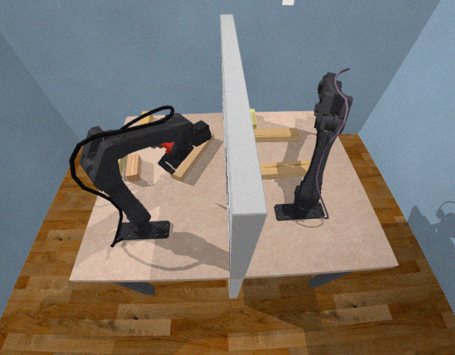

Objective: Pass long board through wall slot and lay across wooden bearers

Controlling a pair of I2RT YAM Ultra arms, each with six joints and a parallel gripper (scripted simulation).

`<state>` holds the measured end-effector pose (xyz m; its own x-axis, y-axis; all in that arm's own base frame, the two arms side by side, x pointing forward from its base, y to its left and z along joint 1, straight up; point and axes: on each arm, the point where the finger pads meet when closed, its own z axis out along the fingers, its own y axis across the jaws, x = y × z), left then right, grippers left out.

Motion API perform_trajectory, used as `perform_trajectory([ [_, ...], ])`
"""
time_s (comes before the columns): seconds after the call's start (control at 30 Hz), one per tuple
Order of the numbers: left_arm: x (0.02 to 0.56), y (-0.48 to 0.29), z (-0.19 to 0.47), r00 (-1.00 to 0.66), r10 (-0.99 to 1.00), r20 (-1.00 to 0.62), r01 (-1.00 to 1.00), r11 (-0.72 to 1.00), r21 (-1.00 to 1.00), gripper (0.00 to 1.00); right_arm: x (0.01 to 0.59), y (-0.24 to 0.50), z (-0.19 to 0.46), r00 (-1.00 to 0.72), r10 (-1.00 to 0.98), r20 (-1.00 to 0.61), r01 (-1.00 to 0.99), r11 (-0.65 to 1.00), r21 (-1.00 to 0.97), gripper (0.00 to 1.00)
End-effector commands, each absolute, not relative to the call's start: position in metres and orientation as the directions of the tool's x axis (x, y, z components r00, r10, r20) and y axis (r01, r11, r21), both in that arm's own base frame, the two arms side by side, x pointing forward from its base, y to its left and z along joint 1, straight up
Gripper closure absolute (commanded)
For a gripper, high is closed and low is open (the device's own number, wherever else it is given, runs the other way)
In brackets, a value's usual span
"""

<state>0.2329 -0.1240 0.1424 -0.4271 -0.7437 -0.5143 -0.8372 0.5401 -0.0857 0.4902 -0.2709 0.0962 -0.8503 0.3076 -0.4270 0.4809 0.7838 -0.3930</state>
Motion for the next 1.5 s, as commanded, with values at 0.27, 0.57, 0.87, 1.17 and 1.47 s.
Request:
perform_trajectory([
  [0.27, 0.234, -0.125, 0.146, -0.422, -0.748, -0.512, -0.835, 0.540, -0.102, 0.00, 0.492, -0.272, 0.104, -0.842, 0.306, -0.444, 0.489, 0.780, -0.390, 0.00],
  [0.57, 0.235, -0.122, 0.150, -0.418, -0.741, -0.526, -0.833, 0.543, -0.104, 0.00, 0.493, -0.273, 0.112, -0.833, 0.306, -0.461, 0.500, 0.773, -0.391, 0.00],
  [0.87, 0.235, -0.121, 0.139, -0.427, -0.745, -0.511, -0.835, 0.542, -0.092, 0.25, 0.503, -0.263, 0.133, -0.811, 0.281, -0.513, 0.502, 0.784, -0.364, 0.00],
  [1.17, 0.242, -0.132, 0.136, -0.537, -0.708, -0.458, -0.760, 0.642, -0.101, 0.25, 0.510, -0.246, 0.151, -0.776, 0.255, -0.577, 0.502, 0.804, -0.320, 0.00],
  [1.47, 0.273, -0.160, 0.119, -0.785, -0.483, -0.388, -0.466, 0.873, -0.145, 0.25, 0.520, -0.183, 0.231, -0.619, 0.153, -0.771, 0.441, 0.879, -0.180, 0.00],
])
